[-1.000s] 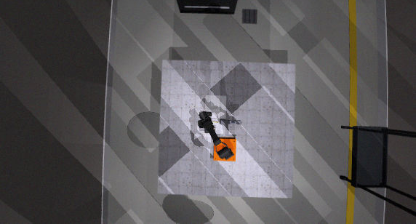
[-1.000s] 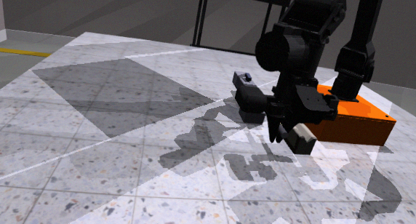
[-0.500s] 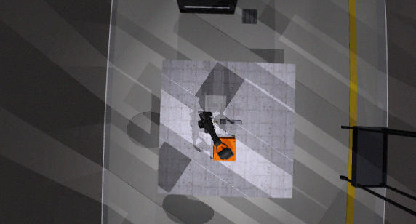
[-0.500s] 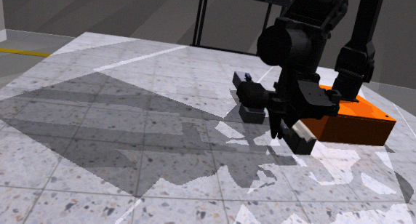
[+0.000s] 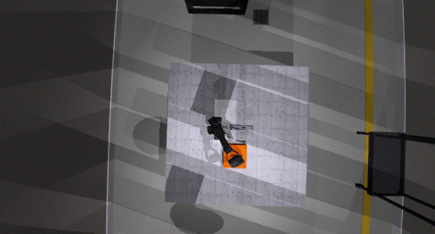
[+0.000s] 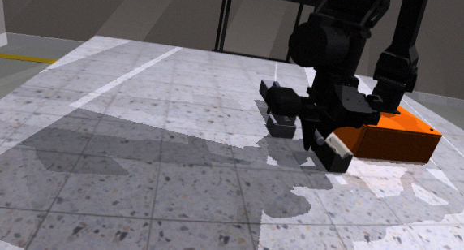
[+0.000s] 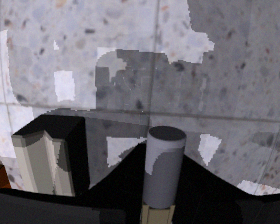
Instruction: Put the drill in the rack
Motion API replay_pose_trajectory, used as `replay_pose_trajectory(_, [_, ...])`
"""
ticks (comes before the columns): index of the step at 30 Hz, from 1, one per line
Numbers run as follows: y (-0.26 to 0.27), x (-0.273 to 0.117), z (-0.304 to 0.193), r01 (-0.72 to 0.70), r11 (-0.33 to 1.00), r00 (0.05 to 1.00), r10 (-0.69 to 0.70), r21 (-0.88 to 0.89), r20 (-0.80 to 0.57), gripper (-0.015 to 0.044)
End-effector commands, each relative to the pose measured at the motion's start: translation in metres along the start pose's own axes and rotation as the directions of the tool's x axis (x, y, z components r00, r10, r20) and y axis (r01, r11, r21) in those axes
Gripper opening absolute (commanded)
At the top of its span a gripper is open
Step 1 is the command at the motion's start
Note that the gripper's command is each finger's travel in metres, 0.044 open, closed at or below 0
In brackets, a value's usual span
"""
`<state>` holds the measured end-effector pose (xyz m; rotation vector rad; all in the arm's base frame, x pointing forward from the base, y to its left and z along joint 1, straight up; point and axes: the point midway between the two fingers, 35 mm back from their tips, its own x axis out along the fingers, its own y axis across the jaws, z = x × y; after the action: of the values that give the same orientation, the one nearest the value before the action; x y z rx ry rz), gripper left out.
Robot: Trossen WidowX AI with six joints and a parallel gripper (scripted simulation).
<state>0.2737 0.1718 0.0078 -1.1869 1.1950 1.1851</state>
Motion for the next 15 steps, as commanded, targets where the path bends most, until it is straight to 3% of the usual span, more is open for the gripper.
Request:
replay_pose_trajectory(1, [-0.0006,-0.0030,0.0003,0.002,1.000,1.000,-0.002,0.002,0.002,0.0000])
replay_pose_trajectory(15, [-0.0004,-0.0108,-0.0002,0.002,1.000,1.000,-0.002,0.002,0.002,0.0000])
